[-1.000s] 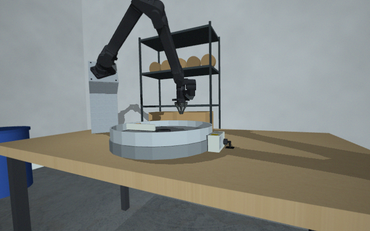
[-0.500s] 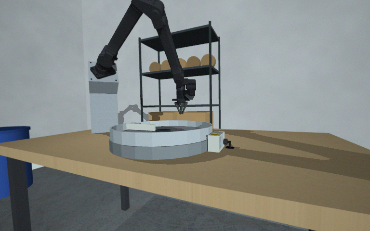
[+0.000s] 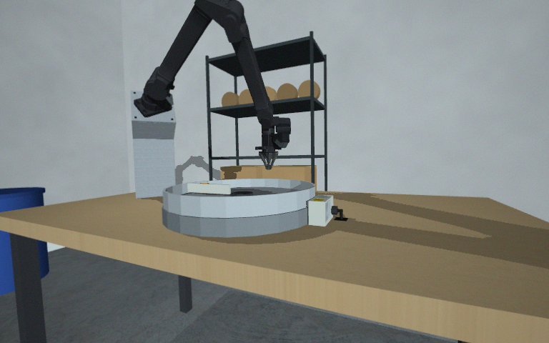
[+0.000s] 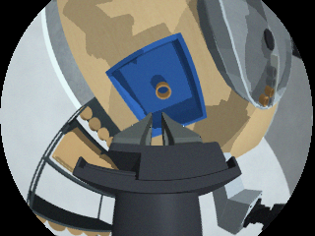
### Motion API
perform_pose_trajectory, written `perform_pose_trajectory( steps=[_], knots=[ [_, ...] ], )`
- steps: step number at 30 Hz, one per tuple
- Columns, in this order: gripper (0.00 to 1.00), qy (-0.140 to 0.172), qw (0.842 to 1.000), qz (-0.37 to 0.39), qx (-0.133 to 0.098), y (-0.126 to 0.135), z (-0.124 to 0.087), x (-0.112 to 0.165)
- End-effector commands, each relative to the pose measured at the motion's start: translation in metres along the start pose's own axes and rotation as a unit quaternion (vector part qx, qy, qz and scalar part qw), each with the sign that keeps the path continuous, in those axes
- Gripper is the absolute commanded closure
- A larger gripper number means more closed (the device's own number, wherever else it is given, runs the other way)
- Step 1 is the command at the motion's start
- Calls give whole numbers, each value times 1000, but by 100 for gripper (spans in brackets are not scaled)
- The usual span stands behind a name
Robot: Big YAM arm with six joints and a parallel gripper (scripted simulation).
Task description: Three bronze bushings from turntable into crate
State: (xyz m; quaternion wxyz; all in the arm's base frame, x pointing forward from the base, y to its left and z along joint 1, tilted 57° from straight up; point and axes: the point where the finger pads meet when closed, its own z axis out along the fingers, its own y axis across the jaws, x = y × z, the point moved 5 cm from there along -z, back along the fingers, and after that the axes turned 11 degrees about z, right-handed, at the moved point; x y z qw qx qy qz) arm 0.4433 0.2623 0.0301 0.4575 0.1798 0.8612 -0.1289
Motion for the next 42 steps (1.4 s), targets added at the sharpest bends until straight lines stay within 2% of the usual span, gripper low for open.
perform_pose_trajectory(
  steps=[1, 38, 39, 41, 42],
  knots=[
    [87, -5, 1000, 5, -16, 7, -21, -5],
    [88, -6, 1000, 5, -17, 7, -21, -5],
    [88, -6, 1000, 4, -18, 6, -21, -5],
    [88, -6, 1000, 13, -6, -11, -6, -18],
    [88, -6, 1000, 13, -6, -18, -6, -21]
  ],
)
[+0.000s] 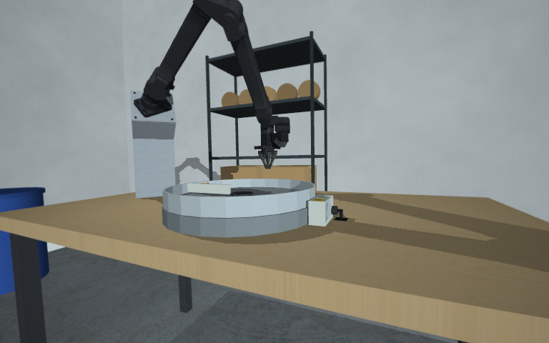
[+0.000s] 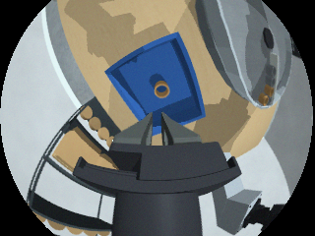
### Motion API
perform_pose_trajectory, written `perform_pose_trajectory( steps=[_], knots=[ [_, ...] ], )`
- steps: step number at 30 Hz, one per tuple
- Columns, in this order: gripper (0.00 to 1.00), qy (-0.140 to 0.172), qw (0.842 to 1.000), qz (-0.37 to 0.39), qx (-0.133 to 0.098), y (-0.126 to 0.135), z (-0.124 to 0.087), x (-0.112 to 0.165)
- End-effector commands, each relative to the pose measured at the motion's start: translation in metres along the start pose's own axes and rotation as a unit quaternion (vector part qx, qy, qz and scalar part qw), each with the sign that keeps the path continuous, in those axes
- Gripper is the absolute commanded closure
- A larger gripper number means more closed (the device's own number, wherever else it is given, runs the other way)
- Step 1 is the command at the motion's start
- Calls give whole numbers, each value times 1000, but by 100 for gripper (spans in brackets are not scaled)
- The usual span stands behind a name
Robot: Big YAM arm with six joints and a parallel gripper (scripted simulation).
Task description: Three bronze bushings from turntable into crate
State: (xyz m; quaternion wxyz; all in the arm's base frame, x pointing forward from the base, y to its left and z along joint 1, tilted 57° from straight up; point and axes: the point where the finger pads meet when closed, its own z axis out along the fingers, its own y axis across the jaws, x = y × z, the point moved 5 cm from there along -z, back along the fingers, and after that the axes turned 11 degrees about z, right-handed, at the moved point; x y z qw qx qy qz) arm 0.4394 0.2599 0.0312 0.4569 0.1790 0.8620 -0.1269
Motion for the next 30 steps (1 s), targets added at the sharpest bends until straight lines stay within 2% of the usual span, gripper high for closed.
perform_pose_trajectory(
  steps=[1, 3, 5, 8, 15, 16, 19, 20, 25, 27, 30],
  knots=[
    [88, -8, 1000, 13, -3, -23, -3, -25],
    [88, -8, 1000, 12, -3, -51, -4, -34],
    [88, -8, 1000, 12, -3, -51, -4, -34],
    [88, -9, 1000, 12, -3, -111, -4, -56],
    [88, -12, 1000, 8, -2, -229, -3, -92],
    [88, -3, 1000, 2, 1, -248, -3, -96],
    [88, -3, 1000, 2, 1, -299, -5, -118],
    [88, -3, 1000, 2, 1, -308, -6, -122],
    [88, -5, 1000, 2, 1, -314, -6, -125],
    [88, 9, 1000, -11, -7, -304, -3, -115],
    [88, 5, 1000, -9, -6, -303, -3, -118]
  ],
)
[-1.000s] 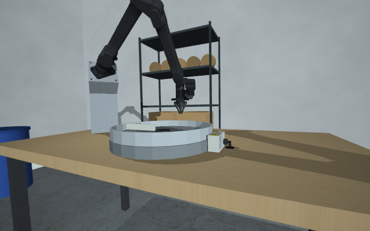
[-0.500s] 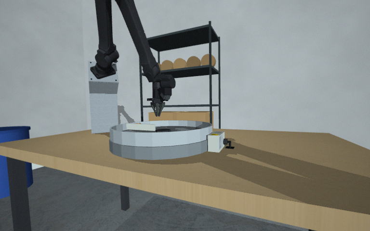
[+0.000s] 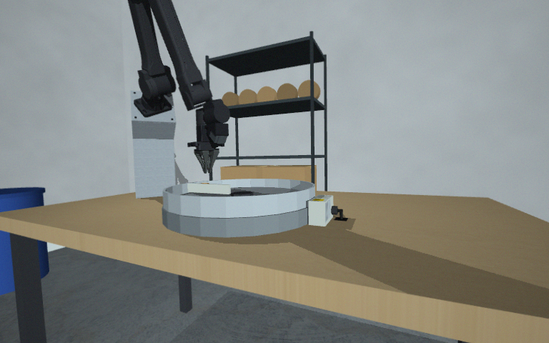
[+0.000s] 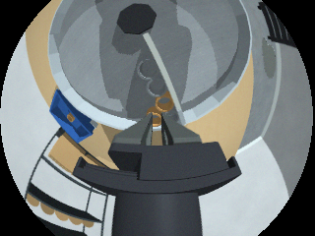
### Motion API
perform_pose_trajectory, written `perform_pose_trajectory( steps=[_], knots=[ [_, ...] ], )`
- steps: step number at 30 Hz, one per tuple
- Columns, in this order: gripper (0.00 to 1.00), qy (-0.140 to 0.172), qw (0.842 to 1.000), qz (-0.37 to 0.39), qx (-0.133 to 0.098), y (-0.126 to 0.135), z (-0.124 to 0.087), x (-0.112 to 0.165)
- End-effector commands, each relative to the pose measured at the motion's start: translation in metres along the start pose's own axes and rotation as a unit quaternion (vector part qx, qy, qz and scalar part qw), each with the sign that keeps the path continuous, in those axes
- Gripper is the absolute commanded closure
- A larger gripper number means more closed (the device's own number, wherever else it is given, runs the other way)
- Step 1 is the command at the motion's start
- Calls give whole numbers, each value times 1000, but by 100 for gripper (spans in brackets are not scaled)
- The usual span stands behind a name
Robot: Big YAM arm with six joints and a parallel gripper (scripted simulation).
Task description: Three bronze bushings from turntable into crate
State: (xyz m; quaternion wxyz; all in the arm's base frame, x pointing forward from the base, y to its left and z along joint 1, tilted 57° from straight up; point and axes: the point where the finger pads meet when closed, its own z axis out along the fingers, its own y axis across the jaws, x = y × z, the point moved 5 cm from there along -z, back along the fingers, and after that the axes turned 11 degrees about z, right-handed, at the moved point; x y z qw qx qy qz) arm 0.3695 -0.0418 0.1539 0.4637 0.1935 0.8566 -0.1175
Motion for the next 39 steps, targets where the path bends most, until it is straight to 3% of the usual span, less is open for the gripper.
perform_pose_trajectory(
  steps=[1, 39],
  knots=[
    [88, 6, 1000, -24, -2, 3, 2, 4],
    [88, -3, 1000, -18, -2, -2, -1, 1]
  ],
)
